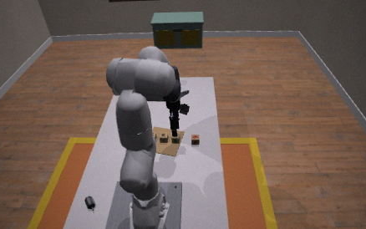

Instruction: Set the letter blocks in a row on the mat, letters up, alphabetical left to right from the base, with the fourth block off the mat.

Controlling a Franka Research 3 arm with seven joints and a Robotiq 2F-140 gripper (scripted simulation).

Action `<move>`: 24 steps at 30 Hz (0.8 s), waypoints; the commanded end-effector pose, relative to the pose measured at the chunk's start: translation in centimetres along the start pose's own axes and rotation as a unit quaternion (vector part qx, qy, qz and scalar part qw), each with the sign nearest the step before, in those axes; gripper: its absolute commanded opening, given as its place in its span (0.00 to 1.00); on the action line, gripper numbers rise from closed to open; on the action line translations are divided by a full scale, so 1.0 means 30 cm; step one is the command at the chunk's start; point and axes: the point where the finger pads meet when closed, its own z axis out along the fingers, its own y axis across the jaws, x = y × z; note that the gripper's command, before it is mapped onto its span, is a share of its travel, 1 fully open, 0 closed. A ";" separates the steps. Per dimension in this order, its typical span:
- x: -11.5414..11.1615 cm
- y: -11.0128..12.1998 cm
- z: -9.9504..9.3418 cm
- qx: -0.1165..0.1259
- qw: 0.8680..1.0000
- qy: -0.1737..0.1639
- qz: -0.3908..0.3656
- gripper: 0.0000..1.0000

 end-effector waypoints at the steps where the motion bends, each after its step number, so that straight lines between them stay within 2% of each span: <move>1: -0.001 0.020 -0.025 0.006 0.999 -0.009 -0.031 0.44; 7: 0.000 0.020 -0.073 0.007 0.999 -0.009 -0.031 0.44; 13: 0.001 0.020 -0.085 0.007 0.999 -0.008 -0.031 0.44; 14: 0.001 0.020 -0.085 0.007 0.999 -0.008 -0.031 1.00; 24: 0.001 0.020 -0.085 0.007 0.999 -0.008 -0.031 1.00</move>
